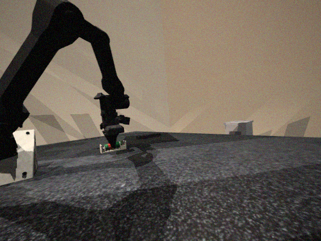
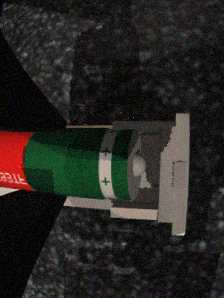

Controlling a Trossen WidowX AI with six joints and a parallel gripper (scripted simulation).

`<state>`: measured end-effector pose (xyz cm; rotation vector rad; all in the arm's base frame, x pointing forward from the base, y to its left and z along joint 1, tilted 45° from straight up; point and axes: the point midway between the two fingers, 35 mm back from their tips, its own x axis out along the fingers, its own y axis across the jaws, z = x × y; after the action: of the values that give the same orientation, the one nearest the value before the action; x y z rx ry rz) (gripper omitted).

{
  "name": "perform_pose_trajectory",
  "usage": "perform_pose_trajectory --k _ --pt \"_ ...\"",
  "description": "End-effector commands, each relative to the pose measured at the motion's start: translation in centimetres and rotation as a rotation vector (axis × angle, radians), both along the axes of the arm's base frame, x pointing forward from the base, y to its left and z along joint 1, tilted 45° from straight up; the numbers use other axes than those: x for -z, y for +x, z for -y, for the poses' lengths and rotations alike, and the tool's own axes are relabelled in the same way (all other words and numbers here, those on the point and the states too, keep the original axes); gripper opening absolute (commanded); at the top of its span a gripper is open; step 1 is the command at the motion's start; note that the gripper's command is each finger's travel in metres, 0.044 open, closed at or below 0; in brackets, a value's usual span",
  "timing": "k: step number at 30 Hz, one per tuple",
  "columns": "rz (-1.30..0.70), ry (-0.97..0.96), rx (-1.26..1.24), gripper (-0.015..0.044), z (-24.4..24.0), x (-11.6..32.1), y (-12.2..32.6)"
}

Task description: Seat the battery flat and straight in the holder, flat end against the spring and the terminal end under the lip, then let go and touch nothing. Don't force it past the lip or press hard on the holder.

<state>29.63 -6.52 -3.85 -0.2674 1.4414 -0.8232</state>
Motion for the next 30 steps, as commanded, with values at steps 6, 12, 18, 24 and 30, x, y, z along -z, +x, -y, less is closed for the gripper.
perform_pose_trajectory --k 6,12,18,24,30 --pt "-0.05 0.023 0.041 0.0079 0.3 0.1 -0.4" --pt "-0.057 0.032 0.05 0.0079 0.4 0.0 -0.2" --pt "-0.058 0.037 0.051 0.0079 0.4 0.1 -0.2" --pt "-0.057 0.037 0.05 0.0079 0.5 0.0 0.2" --pt "-0.055 0.037 0.049 0.0079 0.7 -0.1 0.7"
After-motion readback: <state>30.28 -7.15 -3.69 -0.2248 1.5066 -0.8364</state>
